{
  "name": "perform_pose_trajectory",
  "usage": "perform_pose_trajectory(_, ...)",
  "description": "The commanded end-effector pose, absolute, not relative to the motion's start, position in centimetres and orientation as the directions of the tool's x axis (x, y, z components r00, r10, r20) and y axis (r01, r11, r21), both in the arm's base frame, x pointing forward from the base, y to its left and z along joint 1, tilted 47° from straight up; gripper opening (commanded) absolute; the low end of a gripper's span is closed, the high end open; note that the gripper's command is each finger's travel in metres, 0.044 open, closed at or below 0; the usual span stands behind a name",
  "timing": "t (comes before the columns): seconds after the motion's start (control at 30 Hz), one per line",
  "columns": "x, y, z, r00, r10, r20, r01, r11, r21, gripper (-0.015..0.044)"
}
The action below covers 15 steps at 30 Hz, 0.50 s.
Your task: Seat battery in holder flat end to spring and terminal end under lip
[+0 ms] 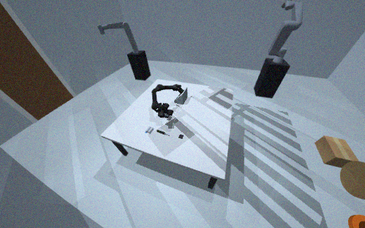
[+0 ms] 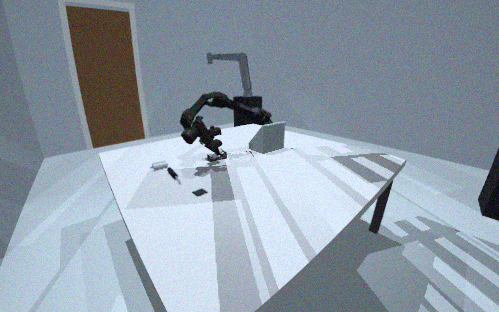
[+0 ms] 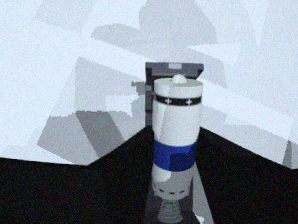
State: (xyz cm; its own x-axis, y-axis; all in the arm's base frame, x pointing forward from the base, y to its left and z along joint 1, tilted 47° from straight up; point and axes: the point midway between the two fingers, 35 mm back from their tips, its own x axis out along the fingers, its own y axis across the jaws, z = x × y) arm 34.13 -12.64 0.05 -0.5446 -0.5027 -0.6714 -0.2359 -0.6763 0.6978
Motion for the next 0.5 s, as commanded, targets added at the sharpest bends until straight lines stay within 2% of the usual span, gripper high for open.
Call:
perform_pose_trajectory(0.0,34.57,-12.81,0.05,-0.540,-0.501,-0.676,-0.245,-0.674,0.697,0.0082)
perform_pose_trajectory(0.47,35.29,-12.98,0.15,-0.535,-0.502,-0.679,-0.245,-0.677,0.694,0.0082)
